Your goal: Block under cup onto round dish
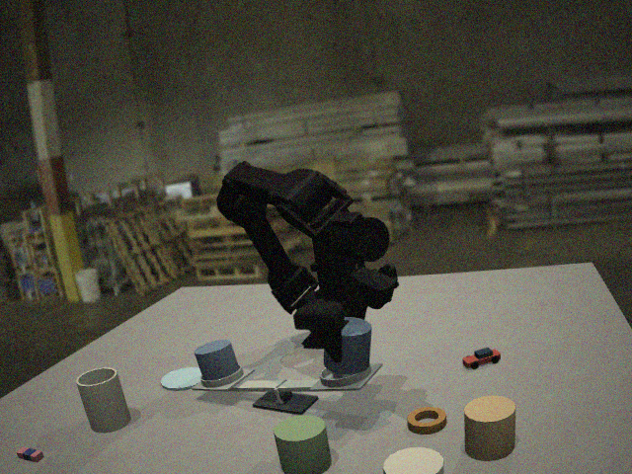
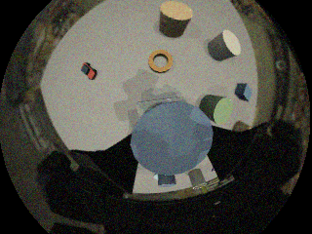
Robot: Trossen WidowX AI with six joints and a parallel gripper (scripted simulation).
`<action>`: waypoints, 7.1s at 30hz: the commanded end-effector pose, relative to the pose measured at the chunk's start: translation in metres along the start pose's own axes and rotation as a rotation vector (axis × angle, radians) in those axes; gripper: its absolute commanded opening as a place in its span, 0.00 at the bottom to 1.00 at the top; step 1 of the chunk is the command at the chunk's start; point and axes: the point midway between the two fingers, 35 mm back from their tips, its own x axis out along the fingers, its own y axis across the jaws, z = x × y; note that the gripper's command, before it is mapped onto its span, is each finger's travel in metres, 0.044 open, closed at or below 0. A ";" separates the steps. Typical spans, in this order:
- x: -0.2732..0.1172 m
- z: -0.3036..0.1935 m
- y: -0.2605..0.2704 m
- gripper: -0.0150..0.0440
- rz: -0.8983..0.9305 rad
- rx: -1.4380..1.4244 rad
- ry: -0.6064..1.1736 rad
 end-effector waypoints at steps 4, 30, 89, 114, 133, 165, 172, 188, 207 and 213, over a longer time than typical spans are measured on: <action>-0.015 0.003 0.001 0.25 -0.012 -0.001 -0.015; -0.050 0.001 0.004 0.25 -0.022 -0.009 -0.027; -0.060 -0.002 0.005 0.25 -0.022 -0.013 -0.024; 0.015 0.074 0.098 0.25 0.013 0.008 -0.002; 0.069 0.081 0.116 0.25 0.018 0.013 0.007; 0.084 0.080 0.117 0.88 0.024 0.014 0.010; 0.031 0.081 0.116 1.00 0.018 0.013 0.006; 0.003 0.050 0.067 0.69 -0.007 0.240 -0.009; -0.019 -0.014 0.003 0.69 0.011 0.532 0.017; -0.005 -0.014 0.003 0.69 0.011 0.532 0.017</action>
